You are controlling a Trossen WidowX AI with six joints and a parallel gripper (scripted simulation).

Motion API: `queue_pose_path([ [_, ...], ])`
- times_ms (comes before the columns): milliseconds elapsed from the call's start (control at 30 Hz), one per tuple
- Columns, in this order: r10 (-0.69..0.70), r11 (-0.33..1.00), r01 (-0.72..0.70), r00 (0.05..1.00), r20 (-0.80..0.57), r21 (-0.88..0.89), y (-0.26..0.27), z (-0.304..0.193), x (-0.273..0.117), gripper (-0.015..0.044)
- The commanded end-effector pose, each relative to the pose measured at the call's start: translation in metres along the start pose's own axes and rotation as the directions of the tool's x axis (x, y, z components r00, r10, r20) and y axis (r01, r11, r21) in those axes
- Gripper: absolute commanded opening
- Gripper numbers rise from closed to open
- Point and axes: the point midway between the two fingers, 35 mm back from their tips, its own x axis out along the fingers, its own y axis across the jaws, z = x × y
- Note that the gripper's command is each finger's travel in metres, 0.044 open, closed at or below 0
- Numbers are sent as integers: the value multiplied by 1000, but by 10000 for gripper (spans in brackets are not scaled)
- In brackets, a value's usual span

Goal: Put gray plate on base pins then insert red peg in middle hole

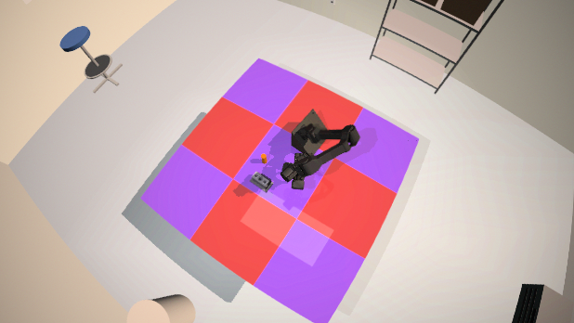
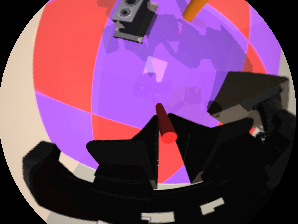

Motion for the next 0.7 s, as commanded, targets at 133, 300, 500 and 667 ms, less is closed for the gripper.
queue_pose_path([
  [133, 0, 1000, 0, 1000, 1, 0, 3, 6, -4, 0],
  [300, 0, 1000, 0, 1000, 4, -1, 9, 19, -6, 0],
  [500, -1, 1000, 1, 1000, 6, -2, 15, 35, -8, 0],
  [667, -1, 1000, 1, 1000, 8, -3, 19, 49, -10, 0],
])
